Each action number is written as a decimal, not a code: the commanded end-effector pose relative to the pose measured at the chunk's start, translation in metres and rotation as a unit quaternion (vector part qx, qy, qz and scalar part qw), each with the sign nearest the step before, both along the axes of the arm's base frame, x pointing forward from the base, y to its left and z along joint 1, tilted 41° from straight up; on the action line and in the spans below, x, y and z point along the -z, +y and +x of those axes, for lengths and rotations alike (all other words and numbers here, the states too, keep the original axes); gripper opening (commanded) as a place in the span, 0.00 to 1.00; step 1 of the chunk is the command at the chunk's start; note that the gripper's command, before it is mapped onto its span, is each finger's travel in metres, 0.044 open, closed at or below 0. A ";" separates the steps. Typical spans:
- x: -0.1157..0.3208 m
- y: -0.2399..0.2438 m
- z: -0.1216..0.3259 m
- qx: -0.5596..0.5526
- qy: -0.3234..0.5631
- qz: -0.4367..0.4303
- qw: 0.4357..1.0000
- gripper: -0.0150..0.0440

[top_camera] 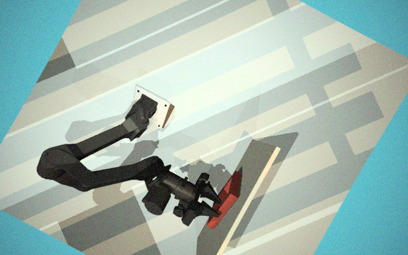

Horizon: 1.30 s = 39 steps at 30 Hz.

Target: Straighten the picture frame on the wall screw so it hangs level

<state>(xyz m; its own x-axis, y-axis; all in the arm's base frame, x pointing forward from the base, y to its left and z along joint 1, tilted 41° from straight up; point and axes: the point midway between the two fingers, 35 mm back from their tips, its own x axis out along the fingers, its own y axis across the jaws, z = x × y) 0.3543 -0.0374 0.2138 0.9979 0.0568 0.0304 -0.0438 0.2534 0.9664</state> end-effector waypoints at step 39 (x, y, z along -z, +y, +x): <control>-0.003 -0.001 0.004 0.003 -0.003 -0.004 1.000 0.65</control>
